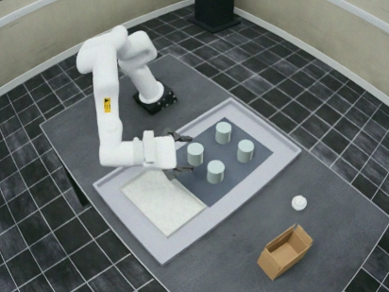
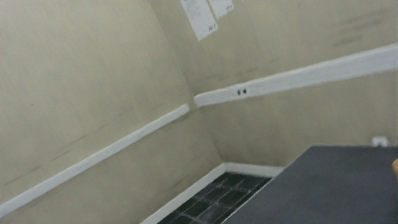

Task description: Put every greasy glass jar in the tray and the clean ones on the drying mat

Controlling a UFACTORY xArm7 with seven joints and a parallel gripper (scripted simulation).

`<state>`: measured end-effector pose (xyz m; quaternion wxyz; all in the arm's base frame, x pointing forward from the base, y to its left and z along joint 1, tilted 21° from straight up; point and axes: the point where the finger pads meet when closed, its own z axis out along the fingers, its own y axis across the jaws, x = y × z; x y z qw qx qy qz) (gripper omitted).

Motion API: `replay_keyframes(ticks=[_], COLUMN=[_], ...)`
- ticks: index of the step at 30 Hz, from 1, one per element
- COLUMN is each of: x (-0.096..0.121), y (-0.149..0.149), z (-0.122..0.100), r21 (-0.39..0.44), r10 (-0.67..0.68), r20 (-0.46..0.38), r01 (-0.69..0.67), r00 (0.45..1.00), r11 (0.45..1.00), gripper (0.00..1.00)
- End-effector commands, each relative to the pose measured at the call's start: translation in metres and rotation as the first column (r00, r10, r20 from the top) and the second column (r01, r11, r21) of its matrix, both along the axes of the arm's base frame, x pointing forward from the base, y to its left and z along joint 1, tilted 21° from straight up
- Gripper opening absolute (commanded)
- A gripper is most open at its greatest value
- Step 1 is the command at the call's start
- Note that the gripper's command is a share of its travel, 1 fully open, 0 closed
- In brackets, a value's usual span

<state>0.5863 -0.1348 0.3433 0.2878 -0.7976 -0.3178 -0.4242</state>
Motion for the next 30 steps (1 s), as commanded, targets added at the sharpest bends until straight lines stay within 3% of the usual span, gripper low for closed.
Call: replay_keyframes(ticks=[1, 12, 30], x=[-0.009, -0.025, -0.058], y=[0.016, 0.040, 0.075], z=[-0.005, -0.018, -0.040], r21=[-0.003, -0.019, -0.091], r10=[-0.005, -0.023, -0.088], r20=[-0.088, -0.236, -0.460], r01=[0.005, 0.019, 0.052], r00=[0.996, 0.971, 0.883], r11=[1.000, 1.000, 0.994], gripper=[1.00, 1.00, 1.00])
